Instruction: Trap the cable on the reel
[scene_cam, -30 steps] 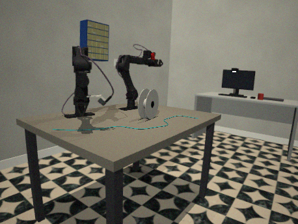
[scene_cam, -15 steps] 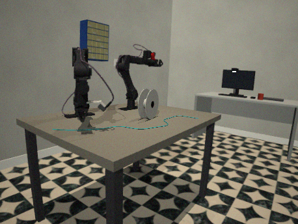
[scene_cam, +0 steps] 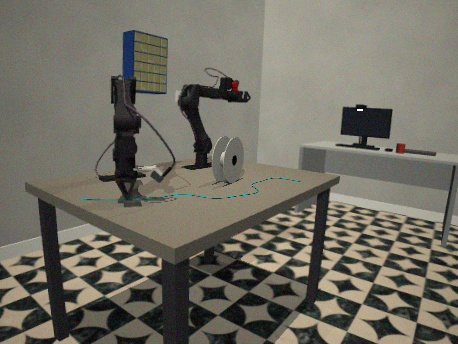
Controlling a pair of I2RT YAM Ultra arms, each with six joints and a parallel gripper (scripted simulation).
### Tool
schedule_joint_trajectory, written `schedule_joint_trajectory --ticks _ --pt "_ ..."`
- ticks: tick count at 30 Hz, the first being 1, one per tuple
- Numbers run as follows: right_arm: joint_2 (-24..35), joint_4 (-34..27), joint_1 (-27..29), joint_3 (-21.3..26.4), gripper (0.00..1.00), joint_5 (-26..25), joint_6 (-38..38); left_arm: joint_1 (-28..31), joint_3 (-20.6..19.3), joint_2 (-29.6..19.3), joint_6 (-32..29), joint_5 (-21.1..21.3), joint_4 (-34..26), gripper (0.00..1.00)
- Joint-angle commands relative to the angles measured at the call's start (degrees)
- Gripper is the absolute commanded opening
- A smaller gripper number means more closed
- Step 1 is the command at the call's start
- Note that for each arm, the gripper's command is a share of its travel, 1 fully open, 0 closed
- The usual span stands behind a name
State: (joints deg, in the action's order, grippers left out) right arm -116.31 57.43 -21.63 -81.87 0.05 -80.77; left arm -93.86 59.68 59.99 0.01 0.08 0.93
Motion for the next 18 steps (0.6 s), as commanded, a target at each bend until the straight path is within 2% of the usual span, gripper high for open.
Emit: schedule_joint_trajectory --ticks 1,8,18 --pt "-0.05 -1.86 0.68 0.62 0.30 -0.26 0.05 0.34 0.35 0.67 -0.07 -0.38 -1.64 1.00" --pt "2.07 -3.27 0.58 1.97 0.30 -0.30 0.23 0.34 0.35 0.67 -0.07 -0.38 -1.64 1.00" --pt "2.42 -2.01 0.16 2.55 0.30 -0.28 0.01 0.34 0.35 0.67 -0.07 -0.38 -1.64 1.00"
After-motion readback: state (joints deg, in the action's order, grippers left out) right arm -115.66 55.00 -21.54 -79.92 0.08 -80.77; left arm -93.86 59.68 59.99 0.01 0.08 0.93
